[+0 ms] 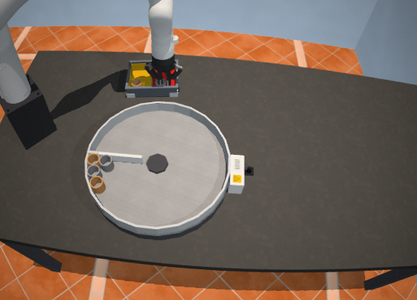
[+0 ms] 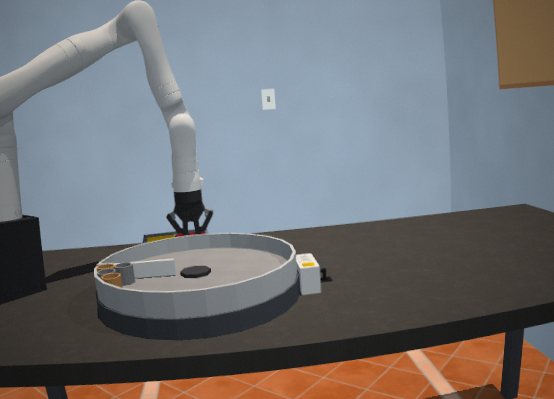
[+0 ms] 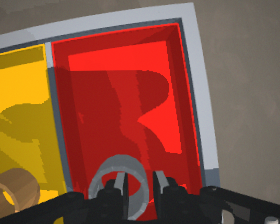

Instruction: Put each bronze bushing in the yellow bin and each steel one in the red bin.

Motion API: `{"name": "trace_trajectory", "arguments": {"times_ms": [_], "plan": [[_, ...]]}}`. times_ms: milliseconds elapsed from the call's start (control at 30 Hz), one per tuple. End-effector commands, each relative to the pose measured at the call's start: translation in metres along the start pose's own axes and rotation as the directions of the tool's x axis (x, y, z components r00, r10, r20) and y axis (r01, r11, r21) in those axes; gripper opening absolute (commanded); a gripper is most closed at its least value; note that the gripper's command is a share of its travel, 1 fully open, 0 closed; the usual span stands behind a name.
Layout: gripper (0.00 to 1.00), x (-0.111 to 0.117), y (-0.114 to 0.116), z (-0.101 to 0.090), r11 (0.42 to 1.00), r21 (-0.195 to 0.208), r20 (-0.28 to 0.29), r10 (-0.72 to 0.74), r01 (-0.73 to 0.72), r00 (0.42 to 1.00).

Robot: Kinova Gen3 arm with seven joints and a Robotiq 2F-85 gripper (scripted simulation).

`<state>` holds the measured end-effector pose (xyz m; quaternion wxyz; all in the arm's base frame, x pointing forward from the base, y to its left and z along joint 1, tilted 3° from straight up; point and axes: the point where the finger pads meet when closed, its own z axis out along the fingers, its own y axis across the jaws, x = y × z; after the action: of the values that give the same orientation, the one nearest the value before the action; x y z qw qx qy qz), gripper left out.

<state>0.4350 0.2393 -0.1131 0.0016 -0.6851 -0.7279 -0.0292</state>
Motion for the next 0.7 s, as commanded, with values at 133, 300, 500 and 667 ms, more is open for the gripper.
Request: {"name": "trace_trajectory", "arguments": {"times_ms": [133,300,500,667], "plan": [[0.19,0.0004,0.0007,-0.0008,1.000,-0.002,-0.001,0.000,0.000,1.000],[0.19,0.0004,0.0007,-0.0008,1.000,-0.002,-0.001,0.000,0.000,1.000],[0.19,0.0004,0.0005,-0.0018,1.000,-0.002,-0.001,0.000,0.000,1.000],[0.19,0.0003,-0.0001,-0.0046,1.000,-0.002,-0.001,0.000,0.000,1.000]]}}
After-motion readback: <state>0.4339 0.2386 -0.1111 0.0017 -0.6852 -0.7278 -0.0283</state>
